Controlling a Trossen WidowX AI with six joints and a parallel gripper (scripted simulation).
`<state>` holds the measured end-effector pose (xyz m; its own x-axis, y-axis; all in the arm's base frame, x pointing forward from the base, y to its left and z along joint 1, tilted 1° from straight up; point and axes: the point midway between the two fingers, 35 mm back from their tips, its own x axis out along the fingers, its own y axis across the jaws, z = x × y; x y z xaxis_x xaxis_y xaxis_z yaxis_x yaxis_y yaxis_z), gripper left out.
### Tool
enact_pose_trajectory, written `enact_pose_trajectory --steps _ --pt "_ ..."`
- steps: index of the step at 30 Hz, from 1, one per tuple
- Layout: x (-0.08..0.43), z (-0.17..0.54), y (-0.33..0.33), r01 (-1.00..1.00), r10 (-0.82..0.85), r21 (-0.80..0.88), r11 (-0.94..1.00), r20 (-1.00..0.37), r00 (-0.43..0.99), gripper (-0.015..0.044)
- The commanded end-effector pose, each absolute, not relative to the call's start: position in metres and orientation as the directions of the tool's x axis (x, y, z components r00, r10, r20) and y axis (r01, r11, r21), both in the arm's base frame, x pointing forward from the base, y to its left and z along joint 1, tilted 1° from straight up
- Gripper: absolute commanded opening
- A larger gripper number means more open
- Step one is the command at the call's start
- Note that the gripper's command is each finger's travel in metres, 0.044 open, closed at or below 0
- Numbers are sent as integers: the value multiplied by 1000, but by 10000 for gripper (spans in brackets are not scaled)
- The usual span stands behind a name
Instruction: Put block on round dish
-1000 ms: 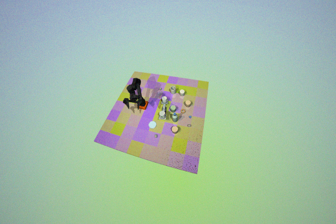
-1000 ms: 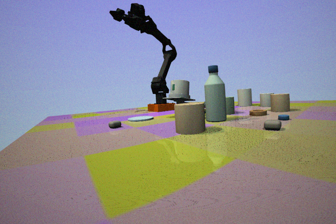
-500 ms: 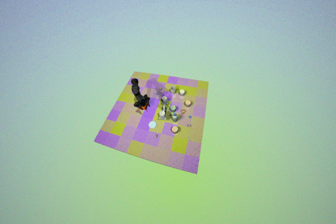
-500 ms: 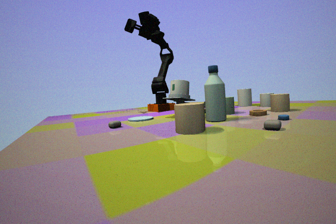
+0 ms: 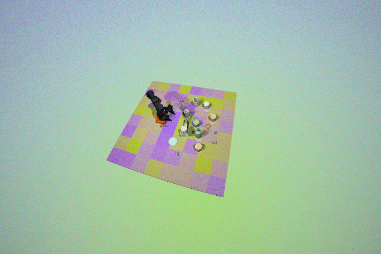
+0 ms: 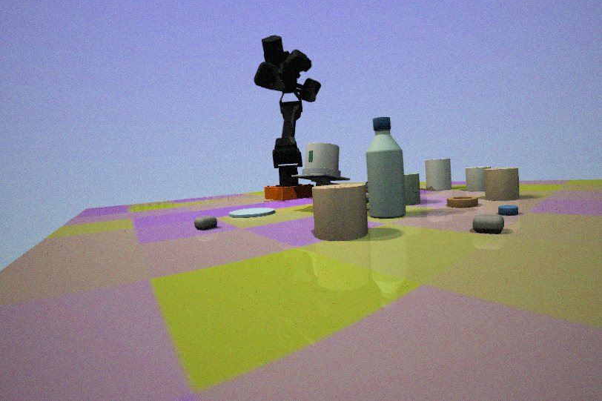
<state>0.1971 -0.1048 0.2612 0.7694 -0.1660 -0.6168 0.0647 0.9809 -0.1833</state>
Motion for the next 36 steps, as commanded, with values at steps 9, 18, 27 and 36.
enact_pose_trajectory --steps 9,18,27,36 --pt "185 224 -41 -143 107 7 990 -697 709 440" --pt "198 220 -35 -28 155 179 983 -748 646 440" --pt "217 212 -24 177 204 348 921 -815 542 440" --pt "238 201 -4 403 234 412 817 -876 423 440"
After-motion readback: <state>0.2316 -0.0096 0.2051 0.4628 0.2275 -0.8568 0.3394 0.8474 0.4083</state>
